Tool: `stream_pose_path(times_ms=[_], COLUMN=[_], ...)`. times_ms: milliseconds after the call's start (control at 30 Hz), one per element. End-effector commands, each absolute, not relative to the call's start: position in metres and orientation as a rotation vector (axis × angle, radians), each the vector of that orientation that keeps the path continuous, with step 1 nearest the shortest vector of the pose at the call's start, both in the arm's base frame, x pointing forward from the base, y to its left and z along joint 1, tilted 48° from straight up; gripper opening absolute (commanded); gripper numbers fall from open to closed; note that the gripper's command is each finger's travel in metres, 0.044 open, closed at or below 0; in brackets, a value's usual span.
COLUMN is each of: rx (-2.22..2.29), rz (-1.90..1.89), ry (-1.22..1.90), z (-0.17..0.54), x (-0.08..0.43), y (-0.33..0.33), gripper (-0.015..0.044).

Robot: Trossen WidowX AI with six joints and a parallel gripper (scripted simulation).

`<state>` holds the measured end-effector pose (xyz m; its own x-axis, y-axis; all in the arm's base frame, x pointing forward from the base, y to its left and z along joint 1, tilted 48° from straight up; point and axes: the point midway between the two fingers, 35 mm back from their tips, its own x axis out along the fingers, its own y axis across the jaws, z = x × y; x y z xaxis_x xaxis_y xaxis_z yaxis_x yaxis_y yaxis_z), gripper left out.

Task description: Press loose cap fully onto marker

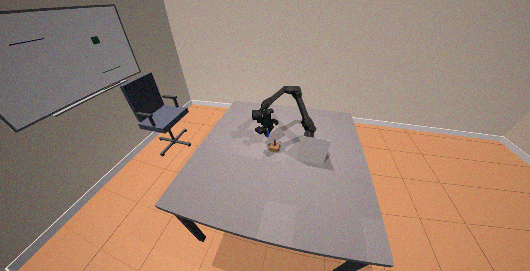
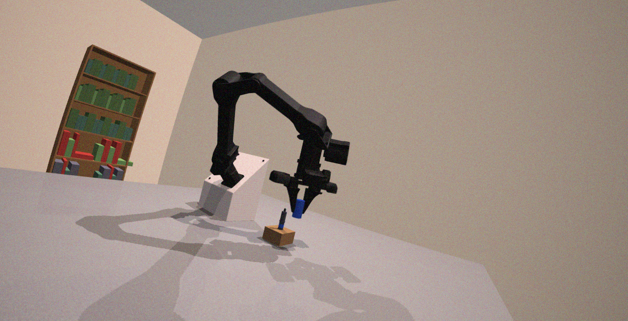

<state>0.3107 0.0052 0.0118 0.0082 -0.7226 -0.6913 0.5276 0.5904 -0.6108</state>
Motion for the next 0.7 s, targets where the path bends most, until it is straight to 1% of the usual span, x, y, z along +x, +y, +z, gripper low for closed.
stream_pose_path(times_ms=[0,467,667], rx=[-0.195,-0.206,-0.207], rz=[-0.984,-0.999,-1.0], ry=[1.219,1.214,1.213], z=[0.011,0.007,0.005], x=[0.296,0.247,0.245], y=[0.016,0.041,0.04], gripper=[0.0,0.0,0.0])
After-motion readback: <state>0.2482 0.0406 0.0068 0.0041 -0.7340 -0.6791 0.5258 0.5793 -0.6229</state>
